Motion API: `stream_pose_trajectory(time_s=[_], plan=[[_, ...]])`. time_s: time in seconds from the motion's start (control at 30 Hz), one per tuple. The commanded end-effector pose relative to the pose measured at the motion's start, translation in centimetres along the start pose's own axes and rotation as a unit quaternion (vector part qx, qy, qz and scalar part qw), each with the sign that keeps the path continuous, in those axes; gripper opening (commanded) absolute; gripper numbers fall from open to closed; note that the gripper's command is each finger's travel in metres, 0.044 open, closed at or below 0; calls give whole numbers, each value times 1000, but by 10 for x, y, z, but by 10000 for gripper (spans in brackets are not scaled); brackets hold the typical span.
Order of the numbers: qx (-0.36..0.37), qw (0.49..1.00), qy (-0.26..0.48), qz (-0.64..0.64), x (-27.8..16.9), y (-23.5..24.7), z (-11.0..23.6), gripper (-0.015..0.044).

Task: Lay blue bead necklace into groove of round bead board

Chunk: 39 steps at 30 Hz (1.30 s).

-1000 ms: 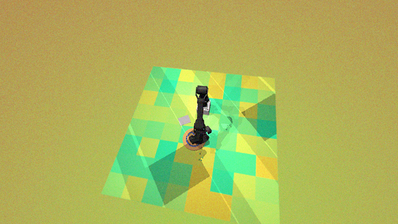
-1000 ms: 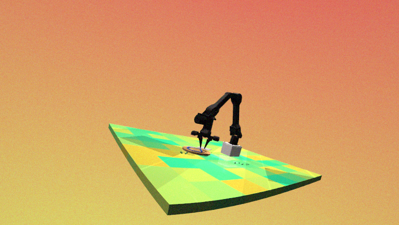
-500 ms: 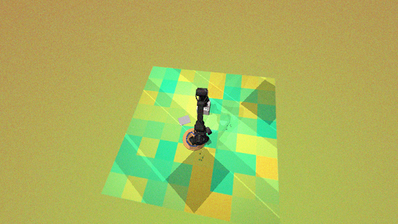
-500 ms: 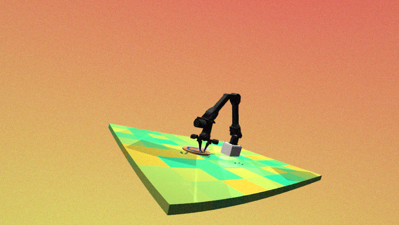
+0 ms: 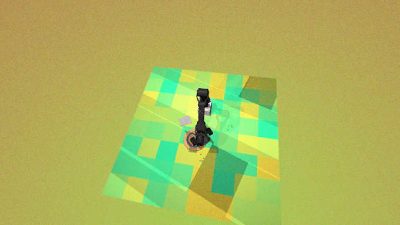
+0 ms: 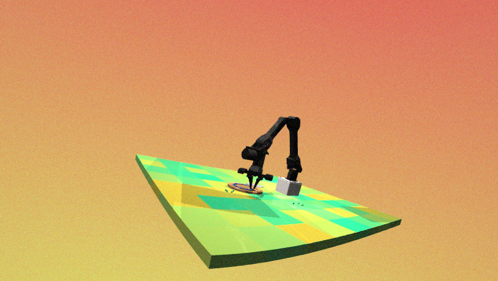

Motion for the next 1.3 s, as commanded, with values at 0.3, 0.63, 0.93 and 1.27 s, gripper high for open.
stream_pose_trajectory(time_s=[0.3,0.63,0.93,1.27], plan=[[0,1000,0,0,0,0,0,0],[0,1000,0,0,0,0,0,0],[1,1000,-1,-2,0,0,6,0],[1,1000,-1,-2,3,5,6,0]])
Point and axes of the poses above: the point midway between the two fingers, 35 mm back from their tips, its own z axis back along the fingers, its own y axis across the jaws, x = y × z, the point moved 10 cm from there along z, back along the fingers, and after that the axes turned 1 degree about -z, right-handed, at the moved point
